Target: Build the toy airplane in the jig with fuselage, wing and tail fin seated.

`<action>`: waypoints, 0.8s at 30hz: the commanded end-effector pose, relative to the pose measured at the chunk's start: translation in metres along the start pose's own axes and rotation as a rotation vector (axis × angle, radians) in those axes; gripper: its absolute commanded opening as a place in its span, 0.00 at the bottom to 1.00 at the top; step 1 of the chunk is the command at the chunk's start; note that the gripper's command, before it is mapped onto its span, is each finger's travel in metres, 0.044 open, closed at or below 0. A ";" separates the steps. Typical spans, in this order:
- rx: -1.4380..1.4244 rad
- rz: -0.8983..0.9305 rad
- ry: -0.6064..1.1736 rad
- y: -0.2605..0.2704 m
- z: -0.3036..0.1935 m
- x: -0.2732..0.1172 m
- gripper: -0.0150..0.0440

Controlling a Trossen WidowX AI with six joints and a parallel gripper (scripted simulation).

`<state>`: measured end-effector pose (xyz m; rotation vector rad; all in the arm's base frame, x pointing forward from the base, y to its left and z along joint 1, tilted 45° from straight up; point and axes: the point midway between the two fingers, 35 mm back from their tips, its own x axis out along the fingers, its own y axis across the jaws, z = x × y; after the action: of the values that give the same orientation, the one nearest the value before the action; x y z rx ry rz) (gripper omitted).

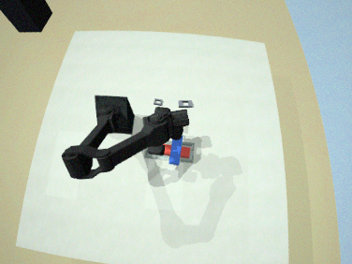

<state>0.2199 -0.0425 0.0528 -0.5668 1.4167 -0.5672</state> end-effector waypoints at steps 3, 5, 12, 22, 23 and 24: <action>0.001 -0.024 0.000 -0.020 -0.007 0.005 0.25; 0.002 -0.030 0.002 -0.026 -0.010 0.006 0.25; 0.003 -0.044 0.007 -0.037 -0.015 0.009 0.30; 0.003 -0.044 0.007 -0.037 -0.015 0.009 0.37; 0.003 -0.044 0.007 -0.037 -0.015 0.009 0.37; 0.003 -0.044 0.007 -0.037 -0.015 0.009 0.37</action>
<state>0.2047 -0.0757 0.0688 -0.5903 1.4164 -0.6061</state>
